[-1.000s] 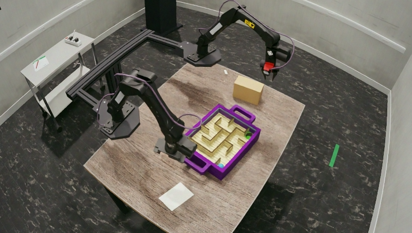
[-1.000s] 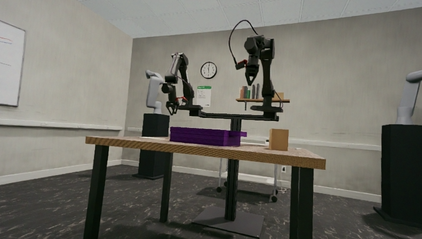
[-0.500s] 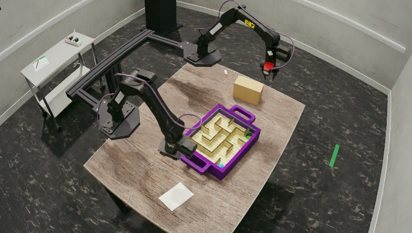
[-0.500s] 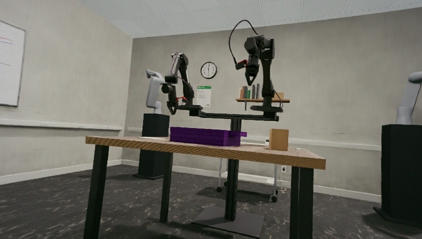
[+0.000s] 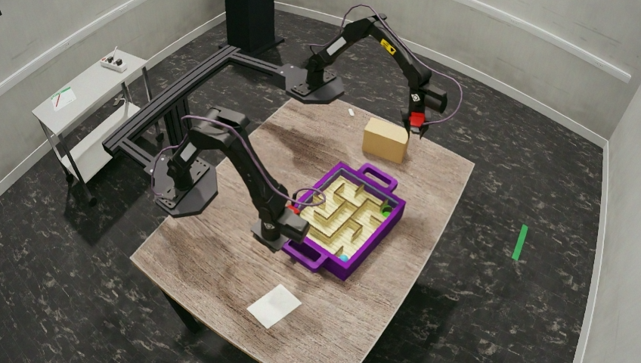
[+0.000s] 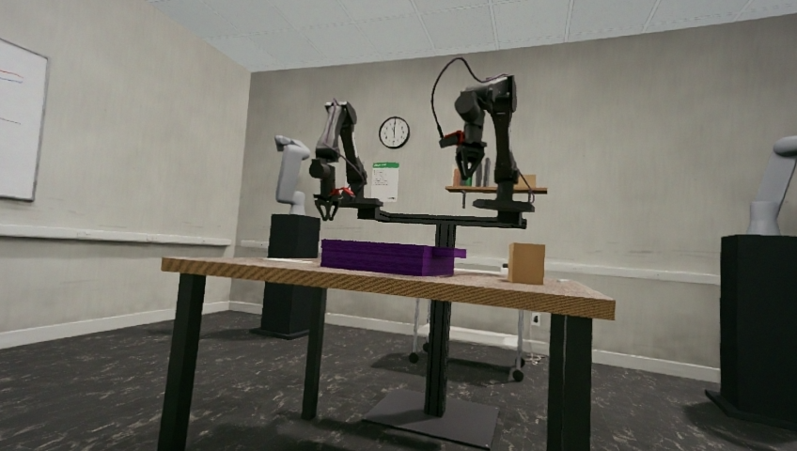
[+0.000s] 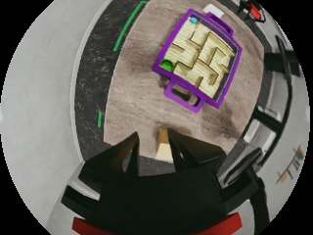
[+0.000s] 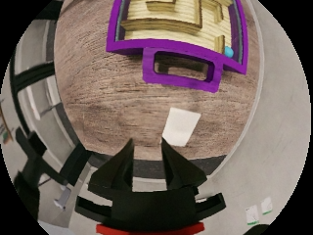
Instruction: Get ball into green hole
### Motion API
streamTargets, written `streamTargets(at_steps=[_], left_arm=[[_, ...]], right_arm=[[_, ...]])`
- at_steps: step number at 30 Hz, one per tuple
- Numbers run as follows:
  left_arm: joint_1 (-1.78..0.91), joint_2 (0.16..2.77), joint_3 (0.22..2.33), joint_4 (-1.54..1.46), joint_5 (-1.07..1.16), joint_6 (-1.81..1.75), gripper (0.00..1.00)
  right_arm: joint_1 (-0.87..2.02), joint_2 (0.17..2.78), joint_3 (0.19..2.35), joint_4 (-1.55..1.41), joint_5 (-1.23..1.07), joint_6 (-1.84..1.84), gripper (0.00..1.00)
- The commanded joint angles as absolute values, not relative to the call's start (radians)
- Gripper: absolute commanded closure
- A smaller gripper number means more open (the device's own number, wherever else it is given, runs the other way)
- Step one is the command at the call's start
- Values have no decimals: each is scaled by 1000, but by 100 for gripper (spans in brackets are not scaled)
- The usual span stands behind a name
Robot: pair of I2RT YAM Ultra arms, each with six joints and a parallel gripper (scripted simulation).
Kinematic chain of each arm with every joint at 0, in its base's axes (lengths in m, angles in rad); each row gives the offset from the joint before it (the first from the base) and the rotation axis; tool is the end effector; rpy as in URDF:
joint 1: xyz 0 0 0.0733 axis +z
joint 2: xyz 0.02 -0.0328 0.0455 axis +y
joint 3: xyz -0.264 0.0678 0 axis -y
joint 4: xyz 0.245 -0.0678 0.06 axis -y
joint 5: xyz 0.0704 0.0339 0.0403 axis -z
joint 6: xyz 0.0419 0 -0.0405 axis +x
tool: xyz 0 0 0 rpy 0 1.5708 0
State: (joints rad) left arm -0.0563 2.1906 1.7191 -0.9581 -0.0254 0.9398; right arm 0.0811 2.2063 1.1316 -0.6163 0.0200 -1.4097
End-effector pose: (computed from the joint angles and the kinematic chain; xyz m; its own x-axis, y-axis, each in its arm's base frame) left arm 0.4339 -0.0223 0.1647 -0.5406 0.8389 -0.0627 0.8292 0.5440 0.1285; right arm 0.3313 0.0272 0.0329 -0.0764 -0.9963 0.0388 -0.9901 0.0804 0.1152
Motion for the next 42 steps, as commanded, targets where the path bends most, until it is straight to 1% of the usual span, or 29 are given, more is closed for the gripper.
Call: streamTargets(at_steps=[1, 5, 7, 9, 10, 12, 13, 14, 18, 19, 20, 22, 23, 24, 29, 30, 31, 32, 37, 39, 40, 42], left_arm=[[-74, 2150, 1665, -823, -33, 808, 61], [-79, 2155, 1630, -788, -39, 781, 61], [-90, 2198, 1572, -725, -47, 720, 61], [-92, 2155, 1547, -662, -45, 653, 61], [-103, 2225, 1497, -628, -54, 603, 61], [-109, 2227, 1448, -544, -53, 499, 61], [-103, 2151, 1460, -519, -53, 517, 61], [-114, 2203, 1416, -514, -62, 507, 61], [-132, 2240, 1305, -382, -68, 338, 61], [-126, 2167, 1317, -353, -69, 353, 61], [-135, 2219, 1281, -348, -77, 342, 61], [-135, 2219, 1281, -348, -77, 342, 61], [-139, 2197, 1254, -312, -81, 315, 61], [-144, 2245, 1226, -286, -85, 281, 61], [-162, 2261, 1095, -121, -89, 78, 61], [-158, 2207, 1107, -85, -90, 92, 61], [-167, 2257, 1069, -85, -98, 81, 61], [-170, 2260, 1051, -62, -99, 57, 61], [-184, 2247, 930, 113, -104, -130, 61], [-184, 2247, 930, 113, -104, -130, 61], [-192, 2254, 896, 159, -116, -157, 61], [-199, 2285, 862, 193, -124, -185, 61]], right_arm=[[107, 2172, 1096, -528, 37, -1191, 61], [122, 2206, 1080, -503, 56, -1143, 61], [139, 2236, 1063, -460, 67, -1037, 61], [145, 2227, 1058, -421, 71, -930, 61], [156, 2233, 1051, -394, 69, -854, 61], [165, 2244, 1055, -356, 67, -754, 61], [164, 2202, 1039, -344, 79, -724, 61], [178, 2206, 1027, -330, 84, -698, 61], [206, 2265, 1009, -243, 94, -479, 61], [205, 2228, 996, -230, 108, -449, 61], [217, 2233, 987, -219, 113, -429, 61], [217, 2233, 987, -219, 113, -429, 61], [228, 2241, 981, -194, 126, -379, 61], [234, 2274, 970, -174, 129, -320, 61], [262, 2283, 954, -76, 131, -54, 61], [261, 2245, 941, -60, 143, -25, 61], [275, 2261, 931, -47, 149, 1, 61], [281, 2292, 924, -31, 157, 42, 61], [306, 2279, 907, 62, 168, 288, 61], [306, 2279, 907, 62, 168, 288, 61], [321, 2286, 883, 110, 191, 385, 61], [335, 2309, 868, 136, 211, 434, 61]])
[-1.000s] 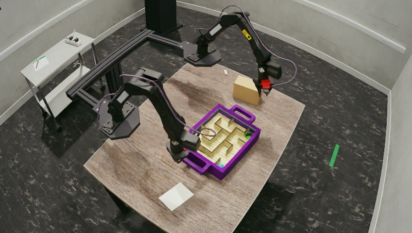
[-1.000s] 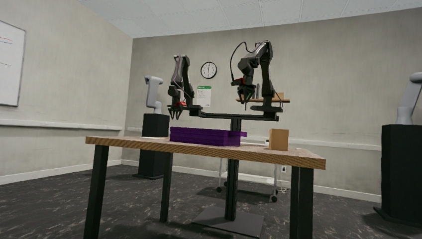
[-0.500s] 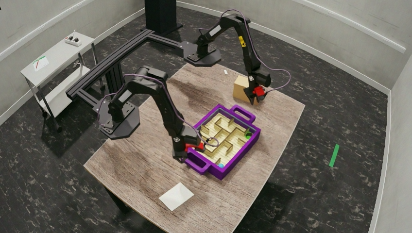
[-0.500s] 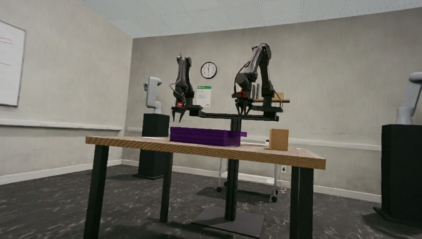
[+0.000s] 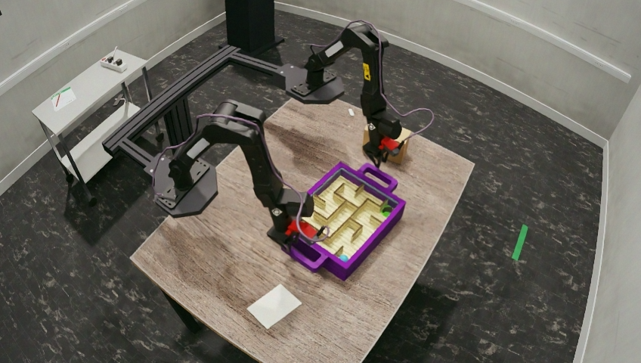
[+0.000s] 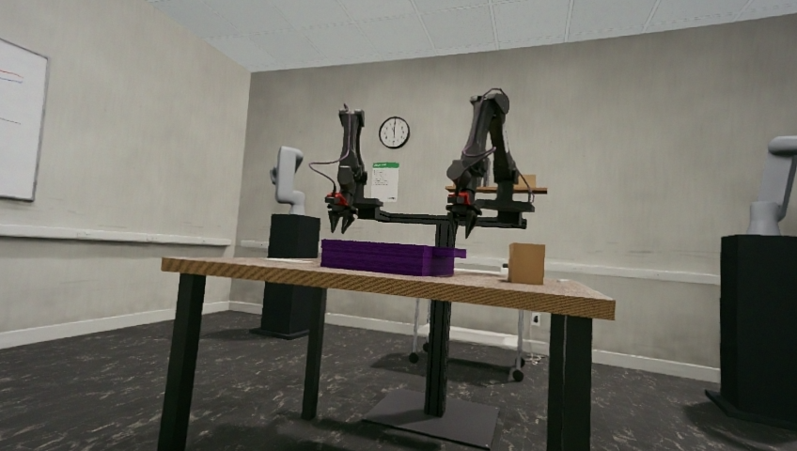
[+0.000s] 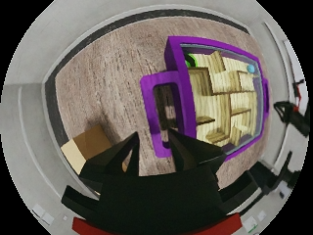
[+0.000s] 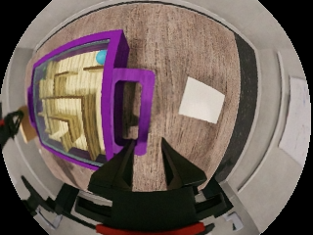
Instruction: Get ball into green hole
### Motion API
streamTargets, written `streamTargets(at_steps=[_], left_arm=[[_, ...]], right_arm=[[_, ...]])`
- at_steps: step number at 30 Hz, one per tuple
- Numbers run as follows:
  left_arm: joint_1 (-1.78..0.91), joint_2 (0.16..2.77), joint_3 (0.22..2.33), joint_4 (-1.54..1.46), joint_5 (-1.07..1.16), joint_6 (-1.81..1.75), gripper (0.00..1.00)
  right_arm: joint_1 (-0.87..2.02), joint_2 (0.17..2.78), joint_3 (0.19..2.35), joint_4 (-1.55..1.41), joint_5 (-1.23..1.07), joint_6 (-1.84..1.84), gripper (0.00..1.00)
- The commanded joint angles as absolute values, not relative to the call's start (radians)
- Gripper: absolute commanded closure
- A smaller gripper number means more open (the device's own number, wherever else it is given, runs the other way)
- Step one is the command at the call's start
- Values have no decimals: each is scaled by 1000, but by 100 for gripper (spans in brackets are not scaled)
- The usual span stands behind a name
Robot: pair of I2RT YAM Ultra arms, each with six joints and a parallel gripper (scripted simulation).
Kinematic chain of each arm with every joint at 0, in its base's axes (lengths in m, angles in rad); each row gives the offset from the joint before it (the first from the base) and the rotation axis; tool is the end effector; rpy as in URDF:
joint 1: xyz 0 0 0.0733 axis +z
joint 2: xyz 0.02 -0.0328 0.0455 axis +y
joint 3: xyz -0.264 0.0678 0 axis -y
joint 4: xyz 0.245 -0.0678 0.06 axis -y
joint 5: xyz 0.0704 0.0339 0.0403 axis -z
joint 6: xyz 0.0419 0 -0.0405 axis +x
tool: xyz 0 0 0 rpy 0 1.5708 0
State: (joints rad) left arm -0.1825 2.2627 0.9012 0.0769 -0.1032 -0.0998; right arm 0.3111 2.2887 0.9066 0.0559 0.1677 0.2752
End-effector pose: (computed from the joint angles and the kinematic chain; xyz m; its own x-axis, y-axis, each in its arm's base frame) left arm 0.3250 -0.0545 -0.0127 -0.9538 0.0753 -0.2907 0.0572 0.9959 0.0702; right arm 0.3116 0.0940 -0.0202 -0.9605 -0.0274 -0.2771 -0.0024 0.9959 -0.0900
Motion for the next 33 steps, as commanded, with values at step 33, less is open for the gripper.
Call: streamTargets(at_steps=[33], left_arm=[[-177, 2422, 912, 278, -111, -158, 61]], right_arm=[[342, 2293, 921, 152, 218, 435, 61]])
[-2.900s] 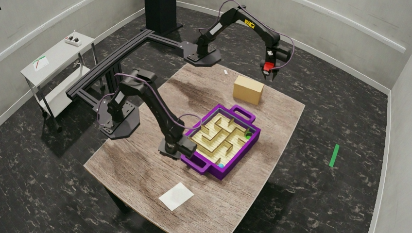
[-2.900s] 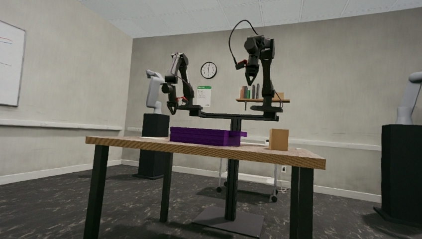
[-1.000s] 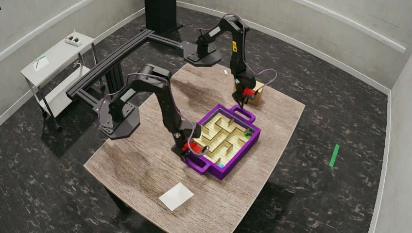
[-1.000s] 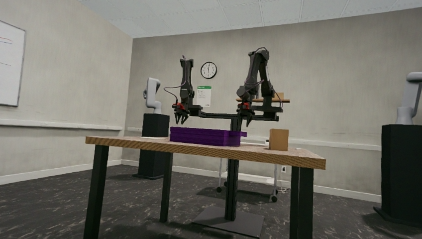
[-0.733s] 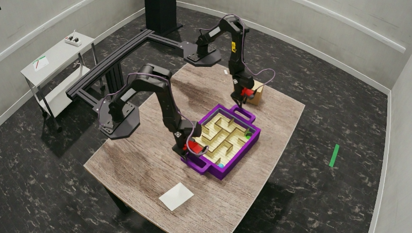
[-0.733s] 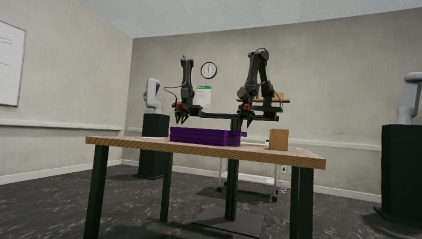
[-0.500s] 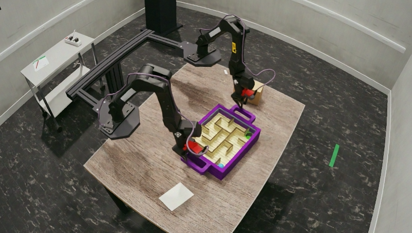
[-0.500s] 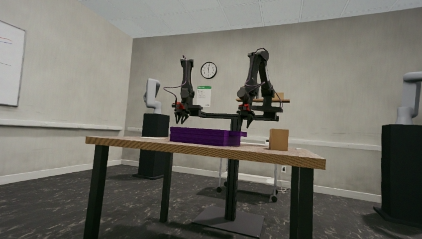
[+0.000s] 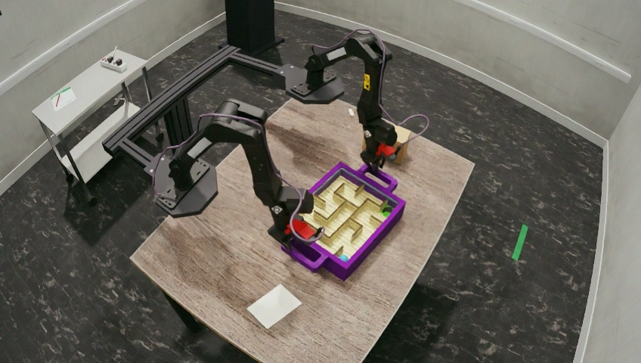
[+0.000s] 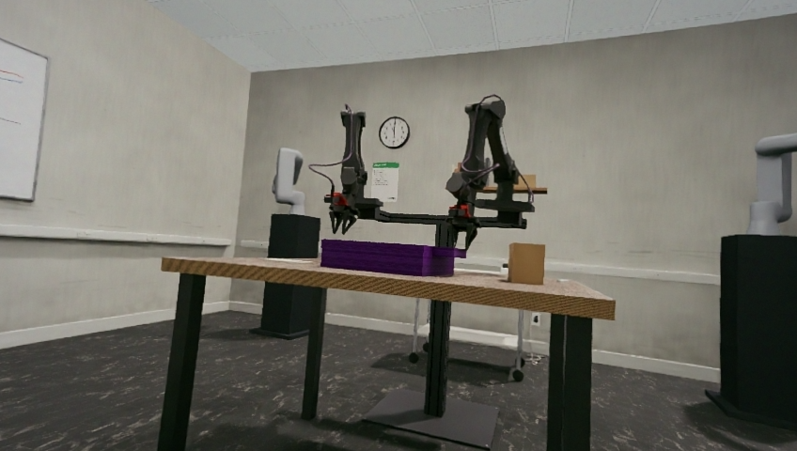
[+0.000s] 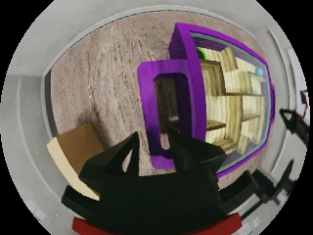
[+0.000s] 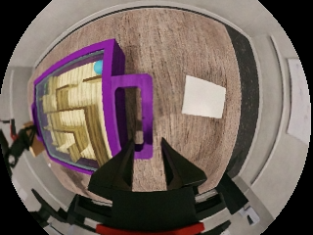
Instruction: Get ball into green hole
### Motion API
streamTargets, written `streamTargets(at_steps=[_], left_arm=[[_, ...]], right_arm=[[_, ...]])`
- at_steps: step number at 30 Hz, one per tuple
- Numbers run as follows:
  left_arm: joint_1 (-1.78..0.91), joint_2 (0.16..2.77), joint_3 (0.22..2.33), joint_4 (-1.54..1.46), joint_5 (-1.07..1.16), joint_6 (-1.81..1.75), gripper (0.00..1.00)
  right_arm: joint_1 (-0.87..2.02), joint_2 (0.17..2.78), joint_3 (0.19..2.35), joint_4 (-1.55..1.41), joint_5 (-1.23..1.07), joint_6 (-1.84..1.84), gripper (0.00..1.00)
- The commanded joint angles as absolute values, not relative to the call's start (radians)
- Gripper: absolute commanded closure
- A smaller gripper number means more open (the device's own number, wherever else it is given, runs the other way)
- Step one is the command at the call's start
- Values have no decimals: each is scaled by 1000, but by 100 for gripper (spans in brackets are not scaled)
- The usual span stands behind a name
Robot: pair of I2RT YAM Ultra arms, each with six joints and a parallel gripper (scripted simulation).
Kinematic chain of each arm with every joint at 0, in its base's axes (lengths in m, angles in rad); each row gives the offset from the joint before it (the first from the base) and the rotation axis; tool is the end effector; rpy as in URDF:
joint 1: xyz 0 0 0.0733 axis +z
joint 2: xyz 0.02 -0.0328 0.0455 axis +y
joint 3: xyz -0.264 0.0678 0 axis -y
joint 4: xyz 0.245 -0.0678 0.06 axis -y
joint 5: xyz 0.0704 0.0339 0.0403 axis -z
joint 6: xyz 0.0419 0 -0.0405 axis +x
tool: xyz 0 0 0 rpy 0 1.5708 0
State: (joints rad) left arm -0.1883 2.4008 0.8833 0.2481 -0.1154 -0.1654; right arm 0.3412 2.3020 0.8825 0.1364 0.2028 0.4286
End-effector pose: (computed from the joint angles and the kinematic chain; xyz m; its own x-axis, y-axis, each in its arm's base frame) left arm 0.3163 -0.0542 -0.0515 -0.9503 0.0146 -0.3109 -0.0042 0.9982 0.0596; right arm 0.3077 0.1015 -0.0248 -0.9357 0.0997 -0.3383 0.1264 0.9903 -0.0577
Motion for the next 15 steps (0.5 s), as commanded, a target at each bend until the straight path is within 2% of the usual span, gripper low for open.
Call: streamTargets(at_steps=[1, 15], left_arm=[[-177, 2430, 917, 281, -109, -157, 61], [-183, 2463, 966, 304, -112, -153, 61]], right_arm=[[342, 2293, 921, 152, 218, 435, 61], [342, 2293, 921, 152, 218, 435, 61]])
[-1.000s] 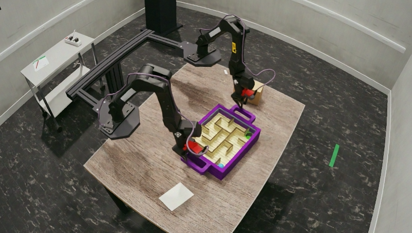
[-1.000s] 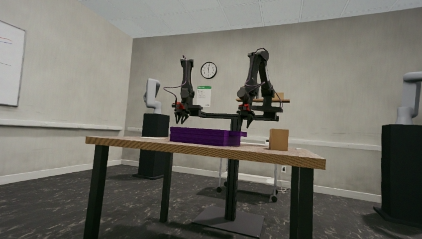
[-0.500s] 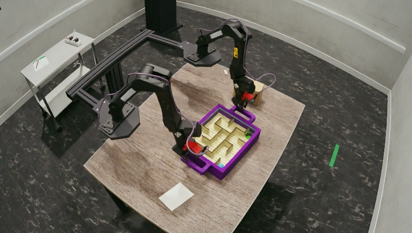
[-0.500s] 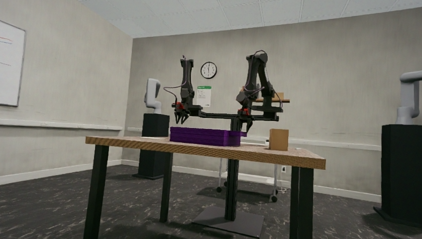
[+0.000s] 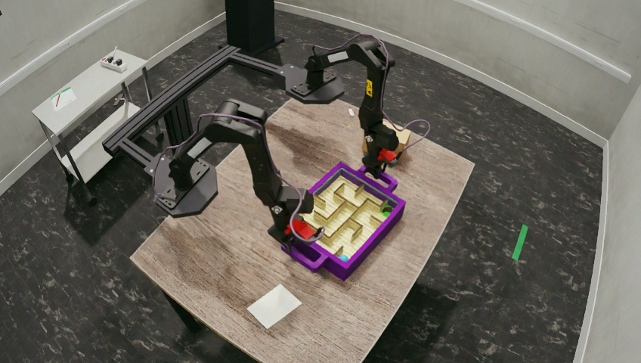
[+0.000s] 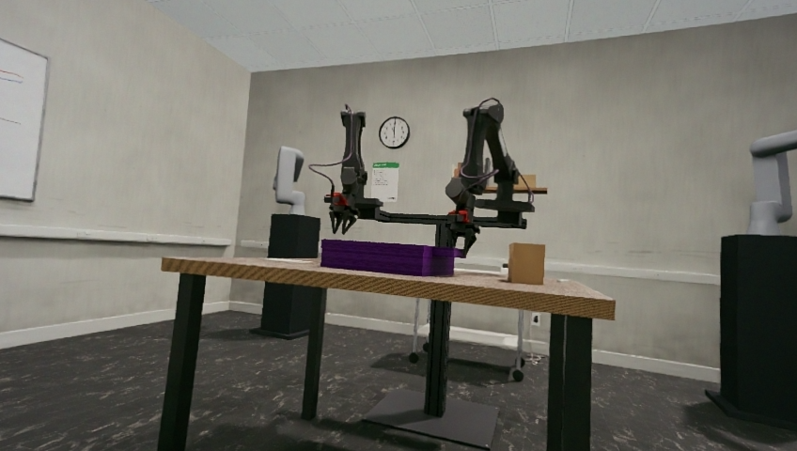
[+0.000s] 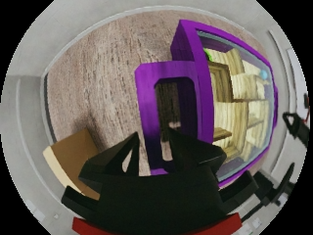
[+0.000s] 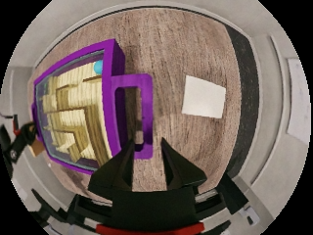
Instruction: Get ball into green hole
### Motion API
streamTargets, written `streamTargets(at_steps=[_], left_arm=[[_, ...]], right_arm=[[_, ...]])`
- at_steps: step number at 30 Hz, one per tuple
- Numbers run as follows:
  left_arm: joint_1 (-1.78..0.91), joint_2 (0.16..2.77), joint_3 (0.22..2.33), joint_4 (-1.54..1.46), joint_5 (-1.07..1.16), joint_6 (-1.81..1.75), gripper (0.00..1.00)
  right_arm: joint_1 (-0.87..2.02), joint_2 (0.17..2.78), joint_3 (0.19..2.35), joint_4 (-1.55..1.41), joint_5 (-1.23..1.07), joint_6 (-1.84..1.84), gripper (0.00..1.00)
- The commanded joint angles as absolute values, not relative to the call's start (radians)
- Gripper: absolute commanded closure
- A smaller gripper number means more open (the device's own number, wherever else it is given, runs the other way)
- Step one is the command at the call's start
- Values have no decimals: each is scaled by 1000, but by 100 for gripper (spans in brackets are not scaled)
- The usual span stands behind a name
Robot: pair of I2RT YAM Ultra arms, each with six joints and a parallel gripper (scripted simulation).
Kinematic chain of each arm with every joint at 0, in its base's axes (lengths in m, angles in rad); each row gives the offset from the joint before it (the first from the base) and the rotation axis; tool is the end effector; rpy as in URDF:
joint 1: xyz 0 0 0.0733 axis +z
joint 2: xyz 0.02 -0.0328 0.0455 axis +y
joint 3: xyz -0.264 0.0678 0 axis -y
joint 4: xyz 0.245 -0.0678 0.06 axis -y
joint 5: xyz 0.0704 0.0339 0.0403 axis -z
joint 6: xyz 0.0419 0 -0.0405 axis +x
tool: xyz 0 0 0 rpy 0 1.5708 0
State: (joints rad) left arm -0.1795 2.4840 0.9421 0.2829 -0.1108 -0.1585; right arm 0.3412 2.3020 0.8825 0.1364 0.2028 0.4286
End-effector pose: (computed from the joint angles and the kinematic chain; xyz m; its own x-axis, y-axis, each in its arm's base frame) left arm 0.3259 -0.0533 -0.0697 -0.9475 0.0125 -0.3195 -0.0056 0.9984 0.0555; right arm 0.3077 0.1015 -0.0248 -0.9357 0.0997 -0.3383 0.1264 0.9903 -0.0577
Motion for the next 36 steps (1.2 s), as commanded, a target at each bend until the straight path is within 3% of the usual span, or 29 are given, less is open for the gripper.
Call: streamTargets(at_steps=[1, 36], left_arm=[[-181, 2473, 952, 304, -111, -155, 61], [-182, 2462, 952, 296, -111, -154, 61]], right_arm=[[342, 2295, 897, 152, 218, 432, 61], [318, 2463, 1030, 242, 195, 391, 61]])
